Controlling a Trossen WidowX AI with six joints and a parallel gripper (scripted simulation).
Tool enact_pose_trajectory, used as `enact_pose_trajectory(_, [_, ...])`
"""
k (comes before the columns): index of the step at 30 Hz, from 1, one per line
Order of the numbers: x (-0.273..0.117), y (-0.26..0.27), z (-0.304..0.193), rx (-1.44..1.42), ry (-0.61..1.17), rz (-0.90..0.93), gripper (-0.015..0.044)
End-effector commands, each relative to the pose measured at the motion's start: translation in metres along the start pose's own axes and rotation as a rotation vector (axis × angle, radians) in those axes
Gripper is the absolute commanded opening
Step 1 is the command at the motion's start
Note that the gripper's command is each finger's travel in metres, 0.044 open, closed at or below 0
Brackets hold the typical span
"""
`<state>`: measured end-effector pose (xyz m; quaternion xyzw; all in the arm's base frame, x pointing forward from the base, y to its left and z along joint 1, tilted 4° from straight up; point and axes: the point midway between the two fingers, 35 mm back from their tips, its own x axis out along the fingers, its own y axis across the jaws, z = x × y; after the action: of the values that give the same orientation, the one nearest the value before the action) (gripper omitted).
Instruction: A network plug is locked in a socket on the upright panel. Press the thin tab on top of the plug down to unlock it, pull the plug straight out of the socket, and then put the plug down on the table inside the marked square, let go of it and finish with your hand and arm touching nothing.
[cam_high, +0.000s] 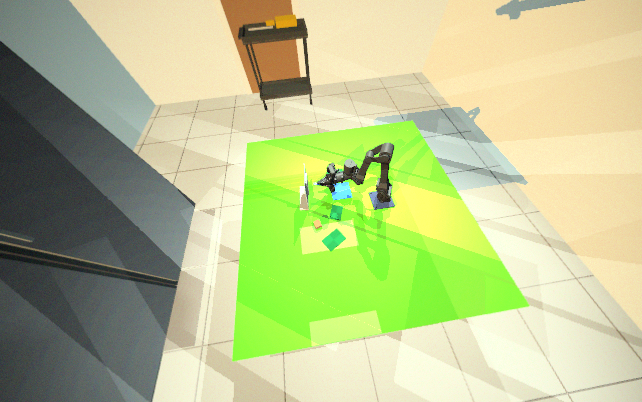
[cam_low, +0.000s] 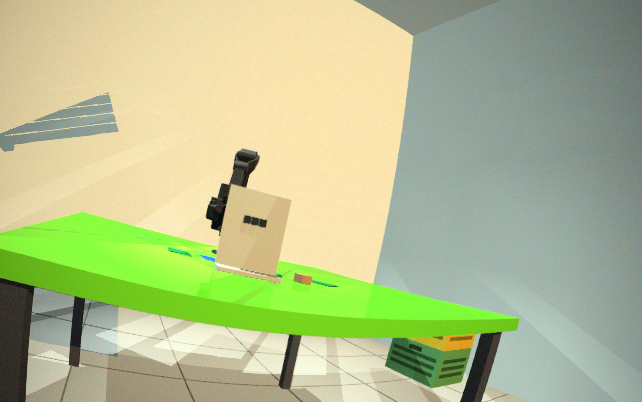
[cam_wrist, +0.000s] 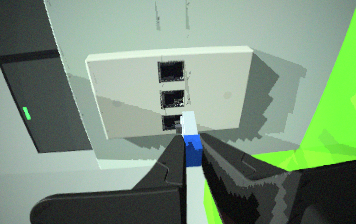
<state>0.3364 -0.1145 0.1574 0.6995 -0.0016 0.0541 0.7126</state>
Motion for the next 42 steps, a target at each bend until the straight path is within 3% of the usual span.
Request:
enact_pose_trajectory(1, [-0.003, 0.001, -0.001, 0.001, 0.003, 0.002, 0.0000])
enact_pose_trajectory(42, [-0.023, 0.016, -0.004, 0.000, 0.001, -0.002, 0.0000])
